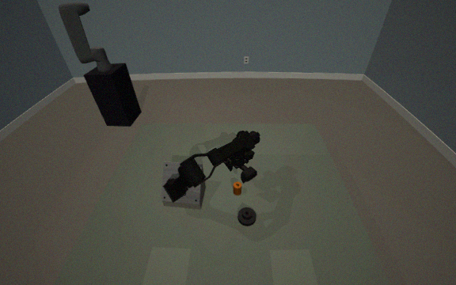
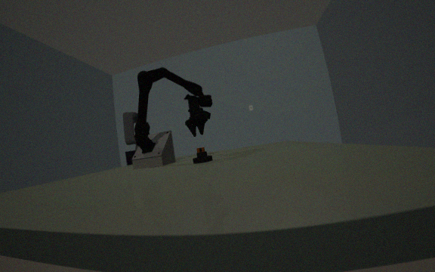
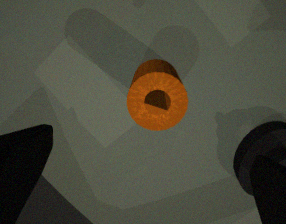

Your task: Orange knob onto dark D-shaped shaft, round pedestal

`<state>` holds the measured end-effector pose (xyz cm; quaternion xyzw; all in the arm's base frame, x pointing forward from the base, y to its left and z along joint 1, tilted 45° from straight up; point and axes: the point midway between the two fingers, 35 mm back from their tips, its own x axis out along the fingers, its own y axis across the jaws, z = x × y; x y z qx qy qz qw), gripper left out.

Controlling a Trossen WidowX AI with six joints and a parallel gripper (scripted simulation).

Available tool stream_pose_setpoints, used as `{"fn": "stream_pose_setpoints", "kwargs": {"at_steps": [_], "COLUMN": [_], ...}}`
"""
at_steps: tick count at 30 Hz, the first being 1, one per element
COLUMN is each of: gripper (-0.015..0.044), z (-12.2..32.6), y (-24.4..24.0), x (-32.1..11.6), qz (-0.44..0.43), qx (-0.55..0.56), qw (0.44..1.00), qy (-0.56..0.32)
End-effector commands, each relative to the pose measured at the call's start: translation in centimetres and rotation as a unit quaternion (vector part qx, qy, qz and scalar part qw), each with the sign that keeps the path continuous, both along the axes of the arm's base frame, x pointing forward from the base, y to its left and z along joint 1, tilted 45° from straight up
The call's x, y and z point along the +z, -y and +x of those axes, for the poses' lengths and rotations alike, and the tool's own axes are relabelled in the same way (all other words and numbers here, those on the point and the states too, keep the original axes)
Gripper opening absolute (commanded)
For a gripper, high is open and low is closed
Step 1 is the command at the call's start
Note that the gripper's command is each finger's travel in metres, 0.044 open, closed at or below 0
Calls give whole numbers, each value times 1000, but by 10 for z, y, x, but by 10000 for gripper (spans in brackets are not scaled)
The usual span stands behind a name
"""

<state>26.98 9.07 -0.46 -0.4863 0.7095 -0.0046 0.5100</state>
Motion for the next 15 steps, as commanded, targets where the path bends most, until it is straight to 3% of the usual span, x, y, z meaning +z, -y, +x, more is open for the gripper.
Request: {"fn": "stream_pose_setpoints", "kwargs": {"at_steps": [1, 15], "gripper": [440, 440], "z": [1, 1], "y": [1, 1], "x": [0, 0], "qz": [-3, -3], "qx": [-223, -244], "qw": [950, 940], "qy": [220, 240]}}
